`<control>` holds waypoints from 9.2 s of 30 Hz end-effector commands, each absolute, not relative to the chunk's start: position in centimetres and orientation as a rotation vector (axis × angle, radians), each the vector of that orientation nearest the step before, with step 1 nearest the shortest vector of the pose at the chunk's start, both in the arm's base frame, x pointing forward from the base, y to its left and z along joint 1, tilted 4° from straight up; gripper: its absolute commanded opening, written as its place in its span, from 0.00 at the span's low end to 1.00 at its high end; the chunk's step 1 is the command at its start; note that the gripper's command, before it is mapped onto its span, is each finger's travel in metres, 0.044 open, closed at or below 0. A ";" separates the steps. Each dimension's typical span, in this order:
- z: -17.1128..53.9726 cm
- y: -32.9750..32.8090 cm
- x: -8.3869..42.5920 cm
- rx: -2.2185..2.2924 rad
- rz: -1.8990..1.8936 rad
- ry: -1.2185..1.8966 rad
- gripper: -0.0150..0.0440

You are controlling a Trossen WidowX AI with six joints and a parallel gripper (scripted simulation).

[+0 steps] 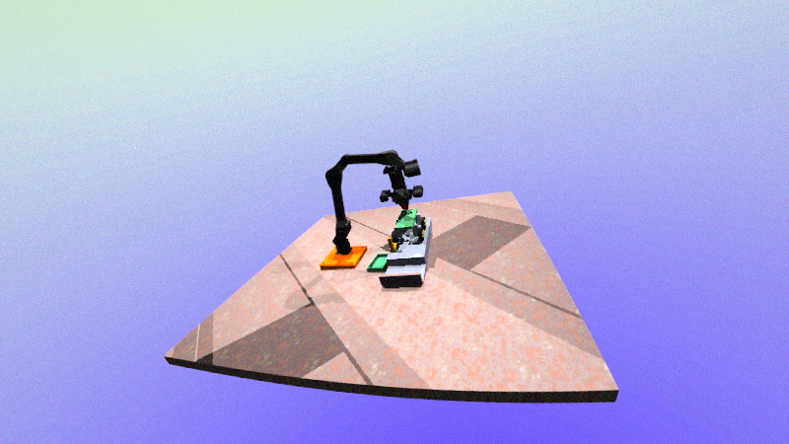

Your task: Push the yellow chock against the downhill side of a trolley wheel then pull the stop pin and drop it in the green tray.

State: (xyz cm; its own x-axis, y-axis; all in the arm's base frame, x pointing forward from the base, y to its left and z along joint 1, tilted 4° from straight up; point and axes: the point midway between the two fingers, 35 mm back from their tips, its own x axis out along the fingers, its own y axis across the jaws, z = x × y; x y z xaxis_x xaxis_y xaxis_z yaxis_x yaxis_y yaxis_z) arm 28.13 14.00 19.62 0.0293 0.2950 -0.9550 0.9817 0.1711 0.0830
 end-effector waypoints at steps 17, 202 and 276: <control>21.1 14.6 28.0 1.309 -0.864 1.459 0.25; 14.6 -6.5 21.7 2.264 -2.082 0.079 0.25; 6.9 -6.6 22.3 2.188 -1.991 -0.114 0.58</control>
State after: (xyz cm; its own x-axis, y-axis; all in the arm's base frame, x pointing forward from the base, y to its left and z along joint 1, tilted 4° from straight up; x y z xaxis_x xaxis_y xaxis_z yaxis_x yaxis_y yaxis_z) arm 22.33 -6.72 6.98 0.0969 -0.1735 -0.9801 0.0675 -0.9813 0.1804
